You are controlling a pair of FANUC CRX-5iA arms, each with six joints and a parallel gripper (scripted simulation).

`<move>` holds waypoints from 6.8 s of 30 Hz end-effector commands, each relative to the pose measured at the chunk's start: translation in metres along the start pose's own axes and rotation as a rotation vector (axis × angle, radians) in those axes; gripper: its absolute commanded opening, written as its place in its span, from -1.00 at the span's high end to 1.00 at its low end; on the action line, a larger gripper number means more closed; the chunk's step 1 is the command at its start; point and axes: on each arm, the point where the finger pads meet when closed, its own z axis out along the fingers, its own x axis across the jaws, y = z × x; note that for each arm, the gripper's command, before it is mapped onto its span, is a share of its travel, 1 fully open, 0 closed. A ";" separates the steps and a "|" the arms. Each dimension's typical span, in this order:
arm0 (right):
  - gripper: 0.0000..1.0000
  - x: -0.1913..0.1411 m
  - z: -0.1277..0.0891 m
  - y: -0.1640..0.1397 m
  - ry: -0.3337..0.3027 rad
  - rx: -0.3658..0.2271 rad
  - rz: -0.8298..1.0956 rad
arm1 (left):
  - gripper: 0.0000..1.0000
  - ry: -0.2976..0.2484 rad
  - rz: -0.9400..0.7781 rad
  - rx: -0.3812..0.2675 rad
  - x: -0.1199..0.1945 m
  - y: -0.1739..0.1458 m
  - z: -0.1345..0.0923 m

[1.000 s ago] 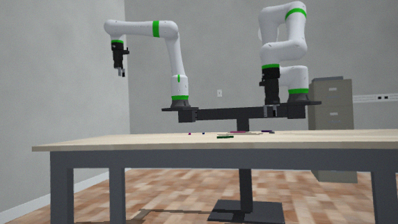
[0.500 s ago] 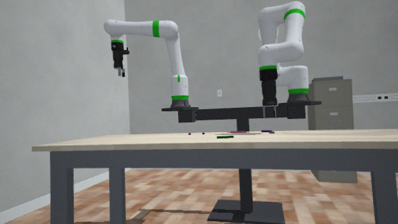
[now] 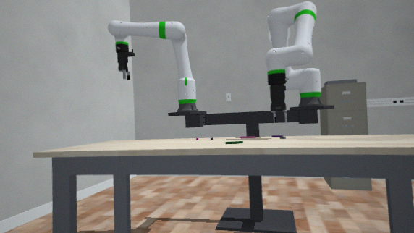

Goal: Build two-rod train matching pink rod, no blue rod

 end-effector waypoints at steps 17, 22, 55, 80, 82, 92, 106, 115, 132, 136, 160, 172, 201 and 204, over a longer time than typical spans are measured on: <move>-1.00 0.000 -0.001 0.000 0.000 -0.002 0.000 | -1.00 -0.014 0.609 -0.008 -0.008 -0.017 0.004; -1.00 0.000 -0.001 0.000 0.000 -0.002 0.000 | -1.00 -0.014 0.745 -0.009 -0.010 -0.020 0.005; -1.00 0.000 -0.001 0.000 0.000 -0.002 0.000 | -1.00 -0.010 1.609 -0.015 -0.029 -0.035 0.012; -1.00 0.000 -0.001 0.000 0.000 -0.002 0.000 | -0.07 -0.009 1.672 -0.015 -0.031 -0.036 0.013; -1.00 0.000 -0.001 0.000 0.000 -0.002 0.000 | -0.07 -0.009 1.672 -0.015 -0.031 -0.036 0.013; -1.00 0.000 -0.001 0.000 0.000 -0.002 0.000 | -0.07 -0.009 1.672 -0.016 -0.031 -0.036 0.014; -1.00 0.000 -0.001 0.000 0.000 -0.002 0.000 | -0.07 -0.010 1.673 -0.016 -0.031 -0.036 0.024; -1.00 0.000 -0.001 0.000 0.000 -0.002 0.000 | -0.07 -0.010 1.673 -0.016 -0.031 -0.036 0.038; -1.00 0.000 -0.001 0.000 0.000 -0.002 0.000 | -0.07 -0.010 1.673 -0.016 -0.031 -0.036 0.059; -1.00 0.000 -0.001 0.000 0.000 -0.002 0.000 | -0.07 -0.010 1.673 -0.016 -0.031 -0.036 0.062; -1.00 0.000 -0.001 0.000 0.000 -0.002 0.000 | -0.07 -0.010 1.673 -0.016 -0.031 -0.036 0.065; -1.00 0.000 -0.001 0.000 0.000 -0.002 0.000 | -0.07 -0.010 1.673 -0.016 -0.031 -0.036 0.067; -1.00 0.000 -0.001 0.000 0.000 -0.002 0.000 | -0.07 -0.010 1.673 -0.016 -0.031 -0.036 0.080; -1.00 0.000 -0.001 0.000 0.000 -0.002 0.000 | -0.07 -0.010 1.673 -0.016 -0.031 -0.036 0.080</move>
